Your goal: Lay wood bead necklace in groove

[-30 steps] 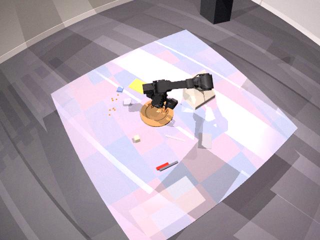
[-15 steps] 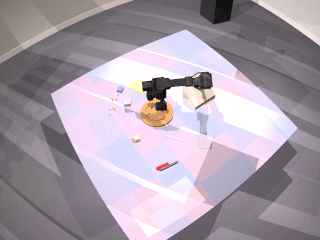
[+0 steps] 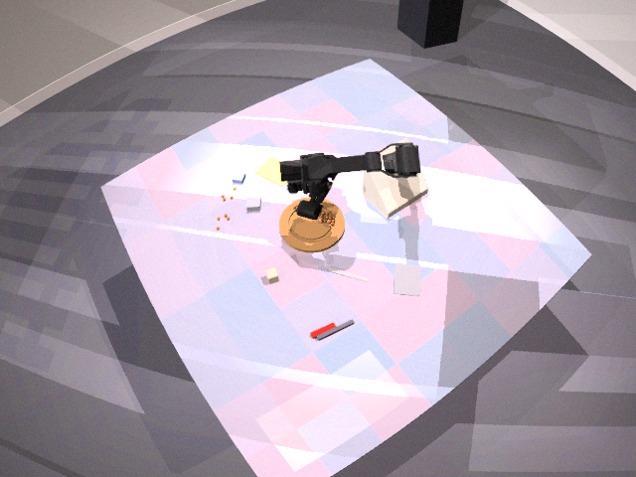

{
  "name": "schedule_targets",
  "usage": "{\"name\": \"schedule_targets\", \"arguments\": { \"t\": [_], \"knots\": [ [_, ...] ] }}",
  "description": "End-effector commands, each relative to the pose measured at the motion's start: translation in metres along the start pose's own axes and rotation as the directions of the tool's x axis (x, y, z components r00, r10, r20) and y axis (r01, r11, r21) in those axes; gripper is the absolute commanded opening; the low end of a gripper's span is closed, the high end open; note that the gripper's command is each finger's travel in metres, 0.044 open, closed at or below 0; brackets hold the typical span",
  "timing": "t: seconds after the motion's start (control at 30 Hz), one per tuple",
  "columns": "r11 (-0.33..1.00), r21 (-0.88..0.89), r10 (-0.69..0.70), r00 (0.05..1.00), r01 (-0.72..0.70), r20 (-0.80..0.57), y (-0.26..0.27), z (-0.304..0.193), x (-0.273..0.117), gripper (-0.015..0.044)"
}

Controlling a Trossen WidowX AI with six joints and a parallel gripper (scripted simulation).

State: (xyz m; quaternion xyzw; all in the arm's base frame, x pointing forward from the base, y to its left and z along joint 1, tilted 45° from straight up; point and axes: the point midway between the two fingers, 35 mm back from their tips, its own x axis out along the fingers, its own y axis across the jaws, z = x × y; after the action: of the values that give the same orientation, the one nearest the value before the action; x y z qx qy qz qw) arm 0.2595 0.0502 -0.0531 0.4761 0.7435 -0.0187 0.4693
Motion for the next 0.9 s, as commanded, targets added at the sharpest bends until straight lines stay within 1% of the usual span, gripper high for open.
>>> {"name": "schedule_targets", "arguments": {
  "t": [0.0, 0.03, 0.13, 0.87],
  "knots": [
    [1.000, 0.013, -0.006, 1.000, 0.006, -0.016, -0.003, -0.003, 0.010, 0.0250],
    [1.000, 0.000, -0.001, 1.000, 0.001, -0.001, 0.000, 0.000, 0.002, 0.0250],
    [1.000, 0.000, -0.001, 1.000, 0.001, -0.002, 0.000, 0.000, 0.004, 0.0250],
    [1.000, 0.013, -0.005, 1.000, 0.005, -0.017, -0.003, -0.004, 0.034, 0.0250]
  ]
}}
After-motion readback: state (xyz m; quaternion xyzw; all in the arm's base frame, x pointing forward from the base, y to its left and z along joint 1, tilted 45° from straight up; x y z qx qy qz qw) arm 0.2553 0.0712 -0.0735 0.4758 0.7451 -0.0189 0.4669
